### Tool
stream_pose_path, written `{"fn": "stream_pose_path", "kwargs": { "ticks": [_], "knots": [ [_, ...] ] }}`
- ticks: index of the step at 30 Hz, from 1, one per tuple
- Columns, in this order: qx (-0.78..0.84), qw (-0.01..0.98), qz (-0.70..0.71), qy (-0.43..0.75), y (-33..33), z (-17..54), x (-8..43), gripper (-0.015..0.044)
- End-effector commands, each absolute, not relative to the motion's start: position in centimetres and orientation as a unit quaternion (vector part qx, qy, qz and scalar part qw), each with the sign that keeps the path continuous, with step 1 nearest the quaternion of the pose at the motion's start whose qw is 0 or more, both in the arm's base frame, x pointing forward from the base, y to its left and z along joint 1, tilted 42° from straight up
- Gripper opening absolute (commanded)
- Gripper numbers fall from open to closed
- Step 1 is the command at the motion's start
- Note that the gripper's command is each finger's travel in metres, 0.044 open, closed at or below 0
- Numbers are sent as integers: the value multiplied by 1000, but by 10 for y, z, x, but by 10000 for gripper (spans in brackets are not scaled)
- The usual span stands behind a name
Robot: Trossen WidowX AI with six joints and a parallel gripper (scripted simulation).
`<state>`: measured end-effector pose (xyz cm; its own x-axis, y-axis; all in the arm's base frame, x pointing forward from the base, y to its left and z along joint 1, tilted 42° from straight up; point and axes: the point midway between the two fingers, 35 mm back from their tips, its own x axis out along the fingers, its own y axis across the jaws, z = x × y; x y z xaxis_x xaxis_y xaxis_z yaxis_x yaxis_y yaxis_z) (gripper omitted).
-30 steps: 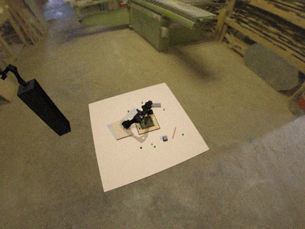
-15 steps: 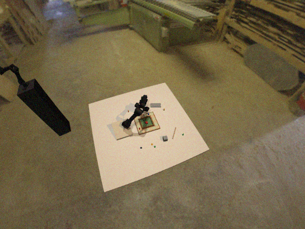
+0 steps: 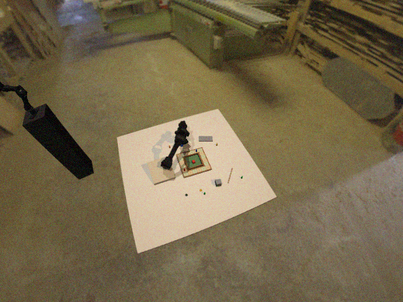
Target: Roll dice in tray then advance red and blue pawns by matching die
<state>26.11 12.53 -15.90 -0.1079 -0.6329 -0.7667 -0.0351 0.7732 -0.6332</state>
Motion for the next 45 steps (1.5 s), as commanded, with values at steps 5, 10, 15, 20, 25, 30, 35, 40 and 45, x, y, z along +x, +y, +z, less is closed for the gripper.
{"fn": "stream_pose_path", "kwargs": {
  "ticks": [5, 10, 15, 20, 25, 30, 35, 40, 45],
  "knots": [
    [-205, 638, -275, 689, 133, -171, 261, 275],
    [-205, 638, -275, 689, 124, -181, 260, 275],
    [-205, 638, -275, 689, 116, -191, 258, 275],
    [-205, 638, -275, 689, 114, -193, 258, 275],
    [-206, 638, -276, 689, 110, -198, 257, 275],
    [-206, 638, -276, 689, 105, -204, 257, 275],
    [-206, 638, -276, 689, 100, -211, 256, 275],
    [-206, 638, -276, 689, 95, -217, 255, 275],
    [-206, 638, -276, 689, 94, -217, 254, 196]
  ]
}}
